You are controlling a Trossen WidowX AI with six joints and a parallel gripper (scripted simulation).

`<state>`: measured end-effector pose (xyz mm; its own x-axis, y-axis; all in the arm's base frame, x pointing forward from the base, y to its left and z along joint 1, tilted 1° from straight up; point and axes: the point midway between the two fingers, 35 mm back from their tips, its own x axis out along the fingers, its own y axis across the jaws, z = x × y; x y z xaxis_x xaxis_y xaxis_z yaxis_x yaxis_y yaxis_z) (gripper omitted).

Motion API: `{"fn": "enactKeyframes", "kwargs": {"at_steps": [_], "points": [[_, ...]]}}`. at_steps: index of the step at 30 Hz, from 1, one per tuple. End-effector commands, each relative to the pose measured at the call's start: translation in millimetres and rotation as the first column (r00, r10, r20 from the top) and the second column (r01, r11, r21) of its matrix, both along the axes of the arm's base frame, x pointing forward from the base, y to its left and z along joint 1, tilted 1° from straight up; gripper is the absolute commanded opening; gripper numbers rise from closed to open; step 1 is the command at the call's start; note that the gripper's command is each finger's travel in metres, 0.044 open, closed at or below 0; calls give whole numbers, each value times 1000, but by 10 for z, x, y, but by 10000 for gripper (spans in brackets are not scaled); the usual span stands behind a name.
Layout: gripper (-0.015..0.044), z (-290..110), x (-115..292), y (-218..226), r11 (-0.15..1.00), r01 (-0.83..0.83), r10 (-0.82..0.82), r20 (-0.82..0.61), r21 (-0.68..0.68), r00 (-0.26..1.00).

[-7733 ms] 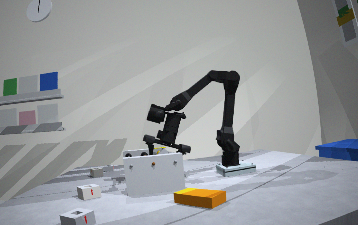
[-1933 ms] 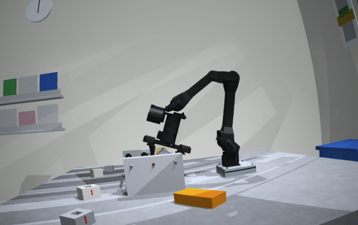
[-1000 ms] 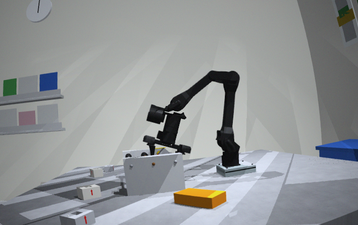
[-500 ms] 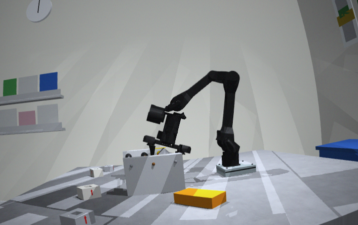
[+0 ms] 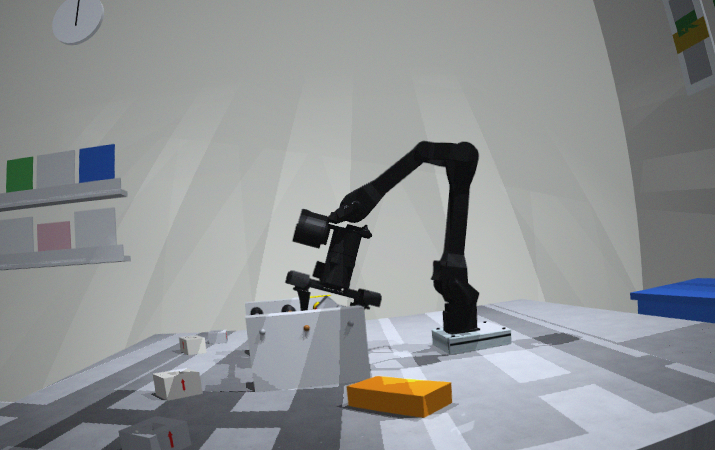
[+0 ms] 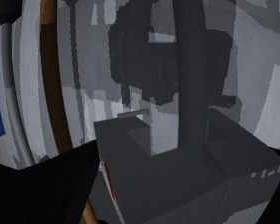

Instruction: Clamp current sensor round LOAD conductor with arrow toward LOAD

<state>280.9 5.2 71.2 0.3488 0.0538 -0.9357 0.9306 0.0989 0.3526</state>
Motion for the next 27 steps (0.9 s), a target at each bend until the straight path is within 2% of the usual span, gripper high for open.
{"fn": "enactKeyframes", "kwargs": {"at_steps": [1, 18, 19, 27], "points": [[0, 1, 0, 0, 1000, 0, 0, -4, 0, 1000], [0, 156, -1, -2, 999, -13, 1, -325, -37, 946], [0, 84, -24, -3, 1000, -11, 3, -270, -26, 963], [0, 84, -24, -3, 1000, -11, 3, -270, -26, 963]]}}
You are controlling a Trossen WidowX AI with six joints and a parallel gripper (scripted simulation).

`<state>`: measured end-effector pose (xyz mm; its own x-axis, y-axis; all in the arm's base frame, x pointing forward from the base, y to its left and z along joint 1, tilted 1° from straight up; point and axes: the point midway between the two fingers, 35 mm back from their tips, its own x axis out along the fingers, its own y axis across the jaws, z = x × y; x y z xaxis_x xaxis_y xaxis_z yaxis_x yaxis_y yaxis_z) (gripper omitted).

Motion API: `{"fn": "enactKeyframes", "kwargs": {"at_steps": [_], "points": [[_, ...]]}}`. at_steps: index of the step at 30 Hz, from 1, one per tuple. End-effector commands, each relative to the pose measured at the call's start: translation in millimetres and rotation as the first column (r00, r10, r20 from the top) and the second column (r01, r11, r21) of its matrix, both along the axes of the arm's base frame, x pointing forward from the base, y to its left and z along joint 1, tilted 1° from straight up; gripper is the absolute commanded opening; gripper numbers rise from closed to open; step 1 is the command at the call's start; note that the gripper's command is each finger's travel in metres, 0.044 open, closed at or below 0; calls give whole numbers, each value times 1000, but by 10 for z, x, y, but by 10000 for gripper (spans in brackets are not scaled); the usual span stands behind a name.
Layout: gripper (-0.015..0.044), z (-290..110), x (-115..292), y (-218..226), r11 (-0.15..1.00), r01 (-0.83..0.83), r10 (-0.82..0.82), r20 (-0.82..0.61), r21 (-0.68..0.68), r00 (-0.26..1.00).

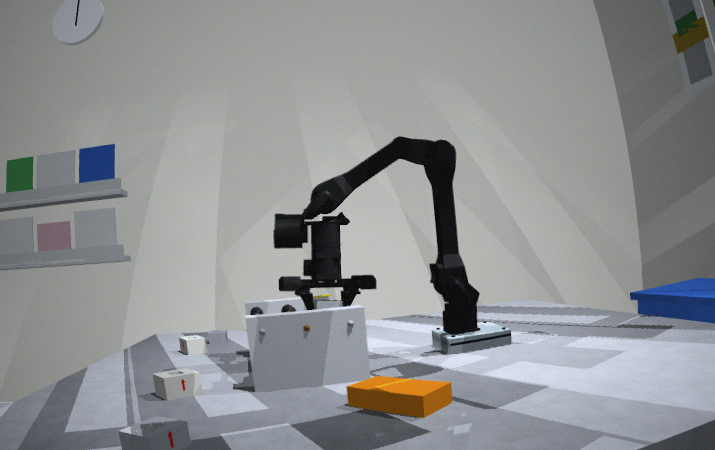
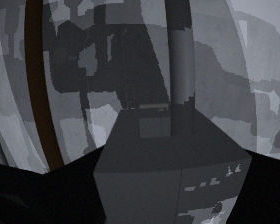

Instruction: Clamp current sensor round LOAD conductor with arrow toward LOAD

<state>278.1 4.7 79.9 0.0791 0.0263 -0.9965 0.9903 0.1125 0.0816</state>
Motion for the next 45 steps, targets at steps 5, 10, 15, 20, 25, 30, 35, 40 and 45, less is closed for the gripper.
{"fn": "enactKeyframes", "kwargs": {"at_steps": [5, 10, 15, 20, 25, 30, 35, 40, 45], "points": [[0, -6, -10, 0, 1000, 0, 0, -21, -1, 1000], [0, -10, -48, -5, 1000, -2, 1, -91, -10, 996], [0, -10, -60, -6, 1000, -2, 1, -111, -13, 994], [0, -10, -60, -6, 1000, -2, 1, -111, -13, 994], [0, -10, -70, -8, 1000, -2, 1, -111, -13, 994], [0, -10, -70, -8, 1000, -2, 1, -111, -13, 994], [0, -25, -68, -7, 1000, -2, 1, -111, -12, 994], [52, -16, -57, -3, 1000, -4, 3, -107, -9, 994], [184, -16, -57, -3, 1000, -4, 3, -107, -9, 994]]}}
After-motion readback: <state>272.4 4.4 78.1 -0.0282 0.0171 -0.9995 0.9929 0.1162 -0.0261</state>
